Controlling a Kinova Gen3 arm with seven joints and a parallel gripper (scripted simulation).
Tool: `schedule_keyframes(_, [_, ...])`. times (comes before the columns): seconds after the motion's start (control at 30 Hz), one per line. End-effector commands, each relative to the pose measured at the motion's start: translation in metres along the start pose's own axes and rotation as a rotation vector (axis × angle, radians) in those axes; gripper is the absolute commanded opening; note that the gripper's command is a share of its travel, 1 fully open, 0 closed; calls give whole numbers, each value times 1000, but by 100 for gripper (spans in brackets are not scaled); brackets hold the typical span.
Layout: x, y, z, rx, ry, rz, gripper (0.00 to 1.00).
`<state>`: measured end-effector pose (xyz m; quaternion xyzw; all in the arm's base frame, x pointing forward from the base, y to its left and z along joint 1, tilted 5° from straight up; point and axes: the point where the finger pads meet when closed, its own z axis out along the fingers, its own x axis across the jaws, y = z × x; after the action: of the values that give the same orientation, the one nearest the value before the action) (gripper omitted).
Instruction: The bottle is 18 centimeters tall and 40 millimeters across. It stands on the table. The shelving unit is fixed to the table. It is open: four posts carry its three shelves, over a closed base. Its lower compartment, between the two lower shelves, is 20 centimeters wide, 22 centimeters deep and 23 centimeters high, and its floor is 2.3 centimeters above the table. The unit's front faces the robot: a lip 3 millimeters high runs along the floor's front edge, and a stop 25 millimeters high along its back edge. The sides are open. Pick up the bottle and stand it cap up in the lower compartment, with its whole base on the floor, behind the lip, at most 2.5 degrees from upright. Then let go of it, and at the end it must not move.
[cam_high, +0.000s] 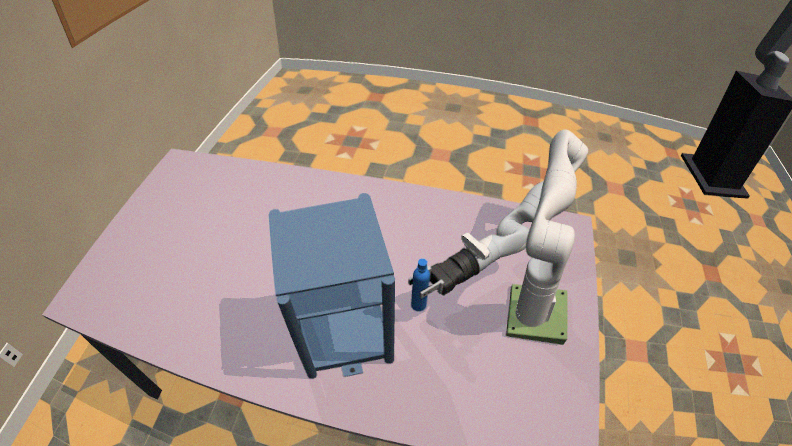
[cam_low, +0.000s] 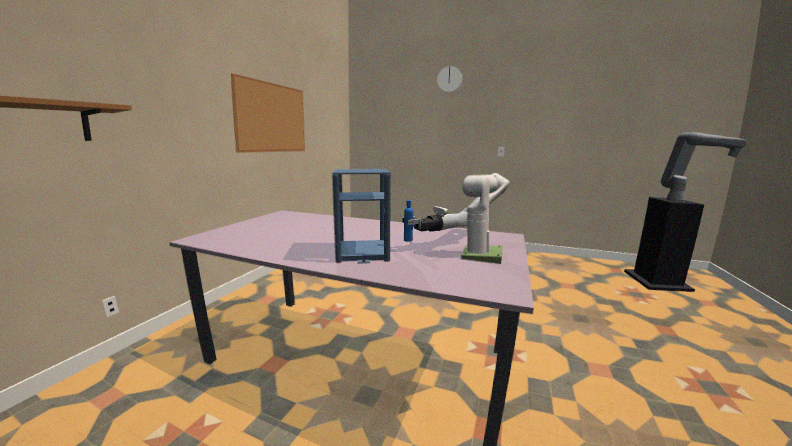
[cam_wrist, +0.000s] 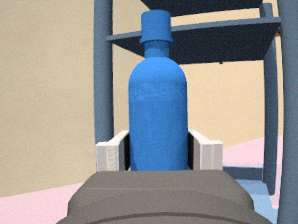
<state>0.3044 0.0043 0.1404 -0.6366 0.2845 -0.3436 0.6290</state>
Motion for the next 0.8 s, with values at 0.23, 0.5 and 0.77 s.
schedule_keyframes(0.23, [0, -1, 0, 2, 0, 0, 0])
schedule_keyframes(0.5, [0, -1, 1, 2, 0, 0, 0])
schedule_keyframes(0.77, [1, -1, 3, 2, 0, 0, 0])
